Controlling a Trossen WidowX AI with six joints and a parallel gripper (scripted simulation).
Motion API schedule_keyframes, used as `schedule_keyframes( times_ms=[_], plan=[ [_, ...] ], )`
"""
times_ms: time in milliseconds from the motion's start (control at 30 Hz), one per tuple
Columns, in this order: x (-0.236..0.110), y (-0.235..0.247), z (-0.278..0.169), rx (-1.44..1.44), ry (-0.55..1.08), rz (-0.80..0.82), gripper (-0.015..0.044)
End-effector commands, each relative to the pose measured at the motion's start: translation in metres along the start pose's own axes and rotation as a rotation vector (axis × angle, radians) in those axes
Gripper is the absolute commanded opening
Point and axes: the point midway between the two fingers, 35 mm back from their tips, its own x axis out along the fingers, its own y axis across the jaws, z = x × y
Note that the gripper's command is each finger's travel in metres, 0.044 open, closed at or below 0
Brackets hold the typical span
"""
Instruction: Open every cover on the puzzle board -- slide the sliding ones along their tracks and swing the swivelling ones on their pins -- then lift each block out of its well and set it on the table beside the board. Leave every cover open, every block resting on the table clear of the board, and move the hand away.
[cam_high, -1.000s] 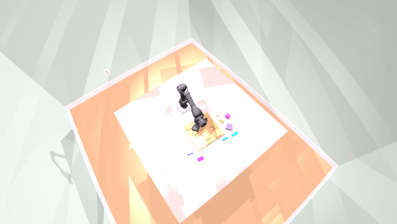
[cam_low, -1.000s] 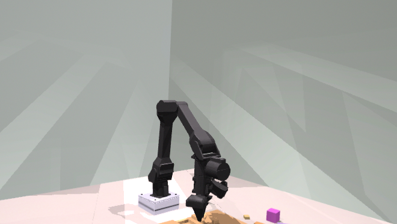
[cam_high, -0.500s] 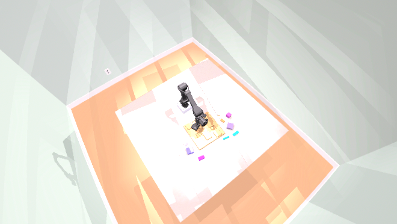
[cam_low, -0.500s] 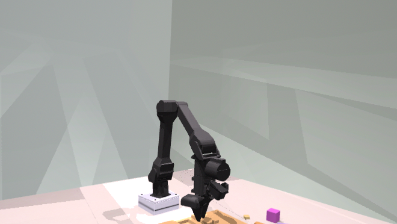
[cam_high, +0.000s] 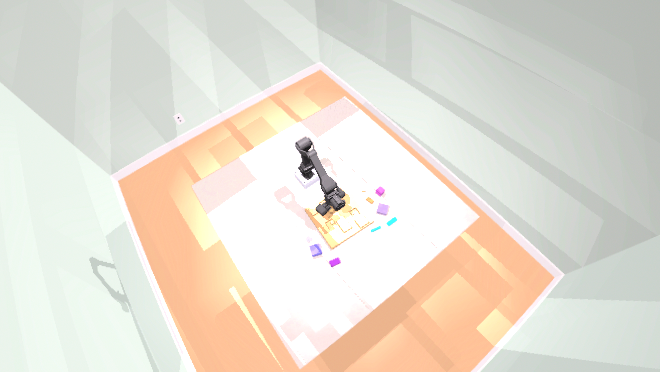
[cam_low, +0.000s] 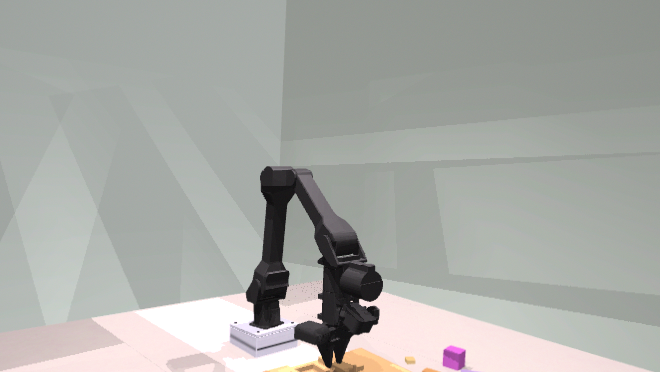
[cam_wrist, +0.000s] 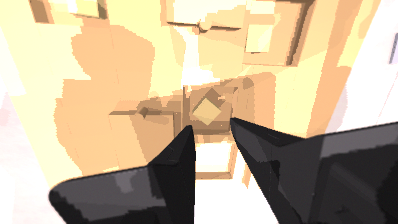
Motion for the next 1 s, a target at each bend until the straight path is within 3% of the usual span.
schedule_keyframes(
  times_ms=[0, 967],
  plan=[
    [0.0014, -0.0003, -0.0012, 0.06, 0.004, -0.003, 0.0144],
    [0.0024, -0.0002, -0.0013, 0.493, 0.003, -0.003, 0.0144]
  ],
)
